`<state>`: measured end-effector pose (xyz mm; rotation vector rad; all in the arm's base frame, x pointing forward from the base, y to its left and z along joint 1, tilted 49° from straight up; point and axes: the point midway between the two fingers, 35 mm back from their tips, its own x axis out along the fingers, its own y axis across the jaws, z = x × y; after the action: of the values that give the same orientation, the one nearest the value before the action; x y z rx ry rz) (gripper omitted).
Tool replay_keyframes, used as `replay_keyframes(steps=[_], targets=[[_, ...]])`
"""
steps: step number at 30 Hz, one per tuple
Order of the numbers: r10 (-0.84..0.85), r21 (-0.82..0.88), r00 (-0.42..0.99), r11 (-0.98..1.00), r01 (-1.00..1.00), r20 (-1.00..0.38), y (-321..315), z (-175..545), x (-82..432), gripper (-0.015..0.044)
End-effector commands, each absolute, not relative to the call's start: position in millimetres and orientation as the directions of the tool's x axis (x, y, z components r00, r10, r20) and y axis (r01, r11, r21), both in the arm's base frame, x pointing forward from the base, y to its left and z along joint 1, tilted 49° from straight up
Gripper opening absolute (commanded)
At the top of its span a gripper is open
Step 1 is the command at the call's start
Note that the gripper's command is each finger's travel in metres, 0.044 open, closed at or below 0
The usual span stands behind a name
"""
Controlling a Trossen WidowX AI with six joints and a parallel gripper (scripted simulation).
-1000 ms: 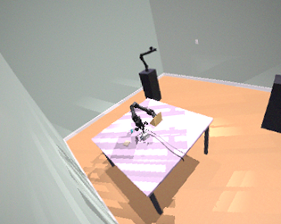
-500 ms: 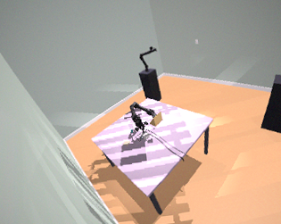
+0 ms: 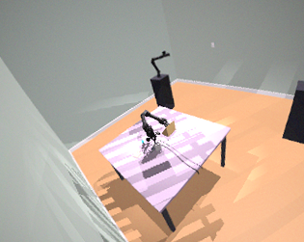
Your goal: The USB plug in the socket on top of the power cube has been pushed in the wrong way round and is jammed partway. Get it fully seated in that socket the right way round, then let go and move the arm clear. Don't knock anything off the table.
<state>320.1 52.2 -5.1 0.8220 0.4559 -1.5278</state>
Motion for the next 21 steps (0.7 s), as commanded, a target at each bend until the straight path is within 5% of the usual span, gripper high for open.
replay_keyframes(steps=[1,10,14,21], targets=[[-0.693,0.179,0.031,-0.143,0.973,-0.72,49.1,-6.1,319.1,0.0],[-0.693,0.179,0.031,-0.143,0.973,-0.72,49.1,-6.1,319.1,0.0],[-0.688,0.183,0.035,-0.142,0.973,-0.724,52.1,-5.1,320.1,0.0095],[-0.688,0.183,0.035,-0.142,0.973,-0.724,52.1,-5.1,320.1,0.0095]])
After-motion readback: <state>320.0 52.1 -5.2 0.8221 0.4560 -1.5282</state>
